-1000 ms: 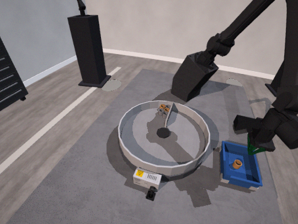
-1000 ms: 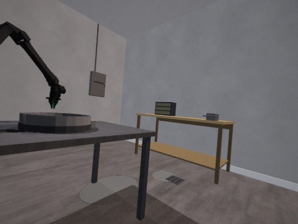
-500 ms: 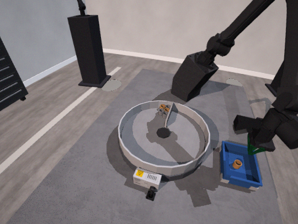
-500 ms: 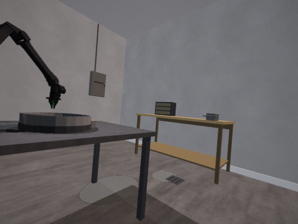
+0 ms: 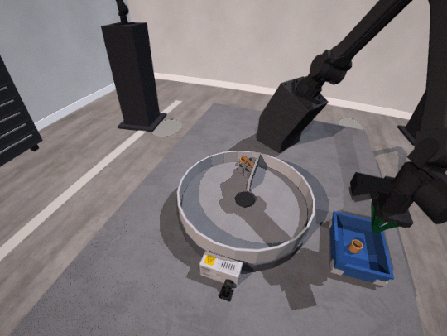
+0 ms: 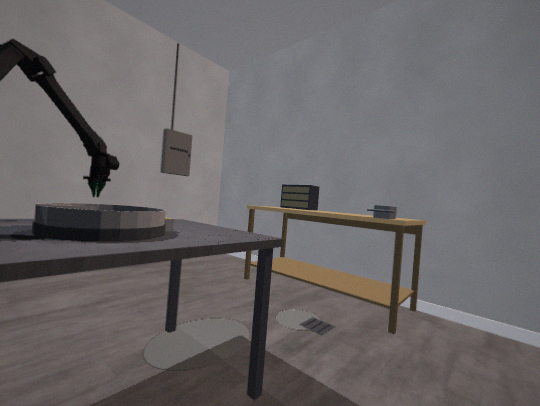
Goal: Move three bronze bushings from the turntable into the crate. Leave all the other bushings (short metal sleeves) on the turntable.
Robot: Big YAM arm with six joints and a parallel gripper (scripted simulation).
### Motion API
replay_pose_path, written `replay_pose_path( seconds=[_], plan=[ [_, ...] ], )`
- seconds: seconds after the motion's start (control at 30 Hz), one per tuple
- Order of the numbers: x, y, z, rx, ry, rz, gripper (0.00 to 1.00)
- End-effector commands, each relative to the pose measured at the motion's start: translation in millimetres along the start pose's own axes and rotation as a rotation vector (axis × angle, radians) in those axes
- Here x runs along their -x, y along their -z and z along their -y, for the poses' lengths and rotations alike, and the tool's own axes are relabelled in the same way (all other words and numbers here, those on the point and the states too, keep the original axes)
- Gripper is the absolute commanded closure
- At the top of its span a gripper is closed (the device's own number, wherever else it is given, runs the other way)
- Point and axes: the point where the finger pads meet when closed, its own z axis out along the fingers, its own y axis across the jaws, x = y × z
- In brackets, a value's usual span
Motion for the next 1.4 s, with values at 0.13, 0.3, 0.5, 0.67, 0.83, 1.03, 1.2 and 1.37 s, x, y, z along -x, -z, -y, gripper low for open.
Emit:
replay_pose_path(
  seconds=[0.13, 0.3, 0.5, 0.67, 0.83, 1.03, 1.2, 1.37],
  plan=[
    [2.2, 18.1, -6.7, 0.027, 0.0, -0.01, 0.87],
    [2.2, 18.1, -6.7, 0.027, 0.0, -0.01, 0.87],
    [2.2, 18.1, -6.7, 0.027, 0.0, -0.01, 0.87],
    [2.2, 18.1, -6.7, 0.027, 0.0, -0.01, 0.87],
    [2.2, 18.1, -6.7, 0.027, 0.0, -0.01, 0.87],
    [3.5, 19.7, -5.2, 0.021, -0.001, -0.007, 0.87],
    [3.3, 21.9, -5.7, 0.023, -0.001, -0.008, 0.87],
    [2.8, 21.9, -6.7, 0.027, -0.001, -0.01, 0.87]
  ],
)
